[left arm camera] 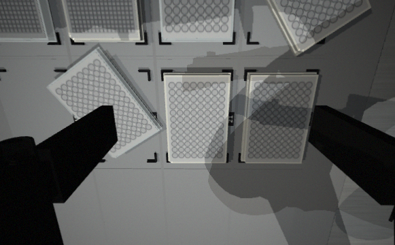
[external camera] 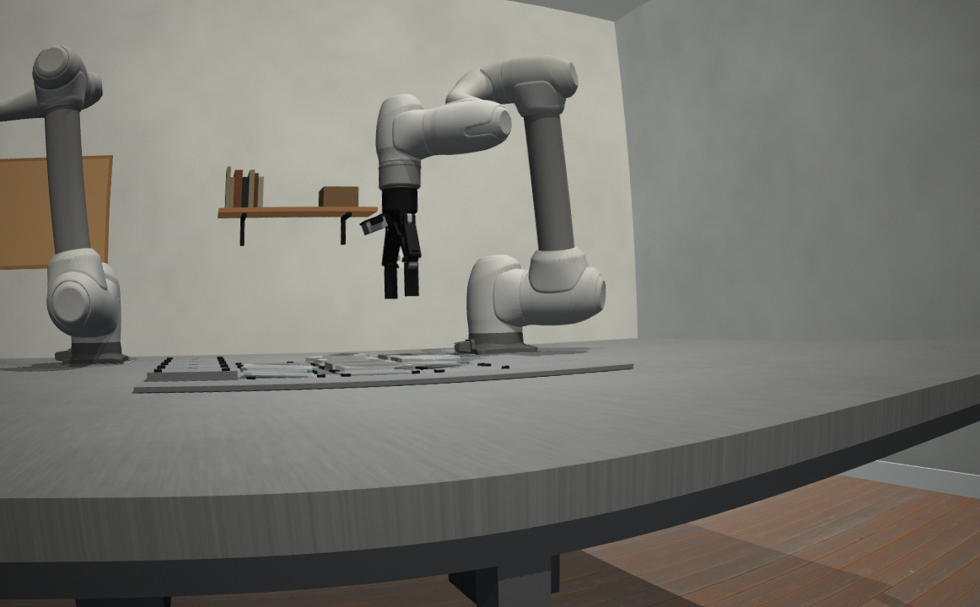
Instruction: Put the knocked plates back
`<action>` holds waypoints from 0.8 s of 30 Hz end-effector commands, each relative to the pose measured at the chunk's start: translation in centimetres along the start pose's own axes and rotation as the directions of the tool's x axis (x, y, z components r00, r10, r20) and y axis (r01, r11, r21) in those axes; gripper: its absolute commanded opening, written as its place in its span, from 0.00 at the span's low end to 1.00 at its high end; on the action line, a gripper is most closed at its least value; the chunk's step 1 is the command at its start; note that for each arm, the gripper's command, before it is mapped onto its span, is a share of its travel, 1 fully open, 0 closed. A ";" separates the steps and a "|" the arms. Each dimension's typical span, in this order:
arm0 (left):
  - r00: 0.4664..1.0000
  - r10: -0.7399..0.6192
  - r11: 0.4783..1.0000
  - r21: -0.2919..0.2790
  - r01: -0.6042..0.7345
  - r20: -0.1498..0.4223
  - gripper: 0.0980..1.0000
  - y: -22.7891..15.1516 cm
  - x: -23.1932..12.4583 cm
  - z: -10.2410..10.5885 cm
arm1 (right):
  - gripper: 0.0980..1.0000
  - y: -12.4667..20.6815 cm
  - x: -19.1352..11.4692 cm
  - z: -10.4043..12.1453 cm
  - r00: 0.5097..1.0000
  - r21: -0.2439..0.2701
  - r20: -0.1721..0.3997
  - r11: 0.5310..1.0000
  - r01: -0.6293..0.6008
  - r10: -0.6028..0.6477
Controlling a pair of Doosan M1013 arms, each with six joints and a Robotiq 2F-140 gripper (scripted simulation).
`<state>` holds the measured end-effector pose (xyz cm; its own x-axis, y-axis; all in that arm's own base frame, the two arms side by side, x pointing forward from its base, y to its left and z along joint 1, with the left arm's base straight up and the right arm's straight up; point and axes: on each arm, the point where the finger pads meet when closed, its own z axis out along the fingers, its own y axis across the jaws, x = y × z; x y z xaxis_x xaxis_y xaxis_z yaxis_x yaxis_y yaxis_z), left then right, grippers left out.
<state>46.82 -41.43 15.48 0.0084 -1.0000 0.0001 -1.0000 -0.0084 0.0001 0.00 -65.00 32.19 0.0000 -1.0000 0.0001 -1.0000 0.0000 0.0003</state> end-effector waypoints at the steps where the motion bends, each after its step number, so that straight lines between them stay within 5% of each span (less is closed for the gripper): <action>1: 1.000 0.000 1.000 0.001 0.000 -0.001 1.00 0.0 0.0 -0.1 | 1.00 0.0 0.0 -0.1 1.000 0.000 -0.001 1.000 0.000 0.000; 16: 1.000 0.000 1.000 0.001 0.000 -0.001 1.00 0.0 0.0 -0.1 | 1.00 0.0 0.0 -0.1 1.000 0.000 -0.001 1.000 0.000 0.000; 24: 1.000 0.000 1.000 0.001 0.000 -0.001 1.00 -3.2 0.0 -0.1 | 1.00 0.0 0.0 -0.1 1.000 0.000 -0.001 1.000 0.000 0.000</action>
<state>49.41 -41.40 15.48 0.0085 -1.0000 0.0002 -1.0000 -0.0085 0.0000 0.00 -65.00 32.19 0.0000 -1.0000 0.0001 -1.0000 0.0000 0.0003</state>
